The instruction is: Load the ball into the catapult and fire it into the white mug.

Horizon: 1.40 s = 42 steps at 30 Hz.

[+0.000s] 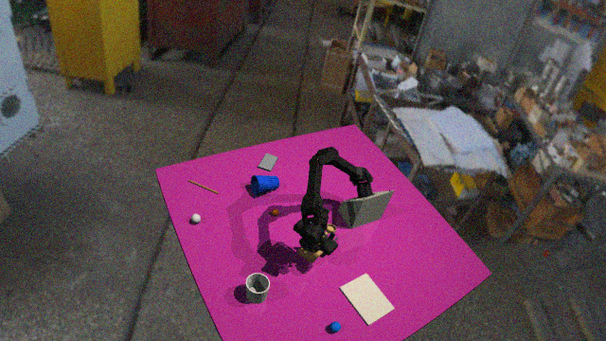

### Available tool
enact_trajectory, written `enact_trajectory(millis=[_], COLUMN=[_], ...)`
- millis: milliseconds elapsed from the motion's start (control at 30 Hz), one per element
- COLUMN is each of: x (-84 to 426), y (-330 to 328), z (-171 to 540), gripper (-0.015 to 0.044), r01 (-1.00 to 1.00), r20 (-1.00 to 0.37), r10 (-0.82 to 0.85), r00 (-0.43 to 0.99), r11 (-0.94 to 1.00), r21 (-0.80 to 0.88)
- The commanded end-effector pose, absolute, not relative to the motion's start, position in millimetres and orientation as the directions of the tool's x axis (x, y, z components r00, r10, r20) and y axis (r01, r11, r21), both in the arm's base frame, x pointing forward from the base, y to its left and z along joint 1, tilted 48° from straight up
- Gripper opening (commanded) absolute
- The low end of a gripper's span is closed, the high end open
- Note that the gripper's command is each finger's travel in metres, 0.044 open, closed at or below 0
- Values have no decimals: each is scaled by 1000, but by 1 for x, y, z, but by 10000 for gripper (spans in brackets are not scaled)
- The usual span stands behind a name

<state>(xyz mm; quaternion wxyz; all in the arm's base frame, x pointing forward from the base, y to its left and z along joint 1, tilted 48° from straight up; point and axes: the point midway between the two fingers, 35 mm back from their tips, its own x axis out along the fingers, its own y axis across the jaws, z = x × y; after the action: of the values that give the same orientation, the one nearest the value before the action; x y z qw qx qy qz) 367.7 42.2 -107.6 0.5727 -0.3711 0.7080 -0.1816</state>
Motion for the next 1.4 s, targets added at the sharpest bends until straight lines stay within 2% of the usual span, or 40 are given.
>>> enact_trajectory(millis=[0, 1367], x=[375, 374], y=[44, 6], z=[-101, -131], gripper=[0, 0], r01=[-250, -249], r20=[-679, -677], r10=[-732, -734], r00=[-52, -52], r11=[668, 666], r21=[-701, -703])
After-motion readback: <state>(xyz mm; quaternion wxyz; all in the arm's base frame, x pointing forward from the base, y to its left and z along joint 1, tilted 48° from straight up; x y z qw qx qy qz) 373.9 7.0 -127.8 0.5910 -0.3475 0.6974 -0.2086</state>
